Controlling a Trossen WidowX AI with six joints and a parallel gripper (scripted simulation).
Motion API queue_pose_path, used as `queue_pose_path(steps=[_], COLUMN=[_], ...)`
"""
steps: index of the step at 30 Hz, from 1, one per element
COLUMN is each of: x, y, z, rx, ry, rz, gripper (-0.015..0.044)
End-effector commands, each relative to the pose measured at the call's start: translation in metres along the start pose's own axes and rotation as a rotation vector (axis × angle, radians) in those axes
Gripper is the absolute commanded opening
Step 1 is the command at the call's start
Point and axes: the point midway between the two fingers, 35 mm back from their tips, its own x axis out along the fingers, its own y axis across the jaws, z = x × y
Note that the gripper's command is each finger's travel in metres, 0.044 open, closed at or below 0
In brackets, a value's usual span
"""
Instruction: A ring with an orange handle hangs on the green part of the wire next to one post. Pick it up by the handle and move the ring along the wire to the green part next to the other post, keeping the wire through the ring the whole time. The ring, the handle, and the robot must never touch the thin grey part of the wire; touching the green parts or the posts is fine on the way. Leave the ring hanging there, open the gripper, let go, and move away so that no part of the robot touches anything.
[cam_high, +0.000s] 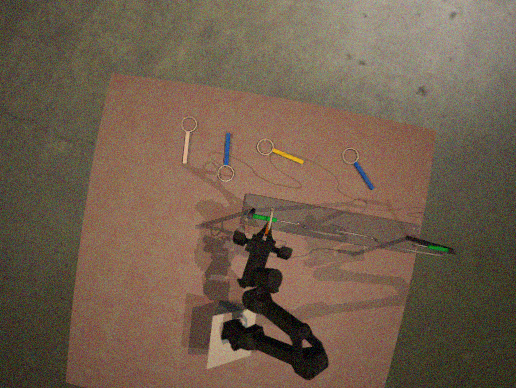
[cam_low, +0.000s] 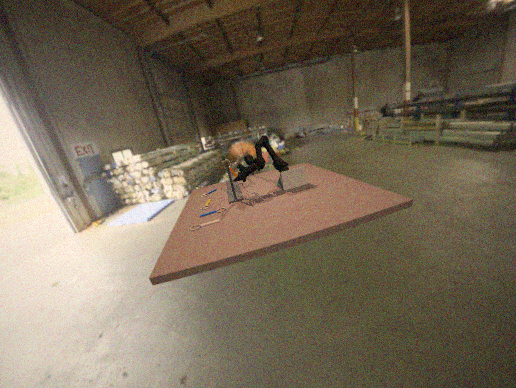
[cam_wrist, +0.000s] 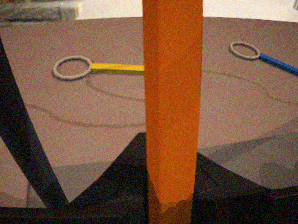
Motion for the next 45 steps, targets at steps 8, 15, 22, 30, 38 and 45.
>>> queue_pose_path(steps=[8,15,22,30,38,45], x=[0.004,0.004,0.004,0.004,0.001,-0.024], y=[0.002,0.002,0.002,0.001,0.001,0.002], z=[-0.013,-0.013,-0.013,-0.013,-0.012,-0.012], rx=[-0.004,-0.004,-0.004,0.001,0.000,-0.001], ry=[0.002,0.002,0.002,0.003,0.003,0.005], rz=[0.005,0.005,0.005,0.002,0.002,0.005], gripper=[-0.0150,-0.0150,-0.0150,-0.0019,0.0160,0.0160])
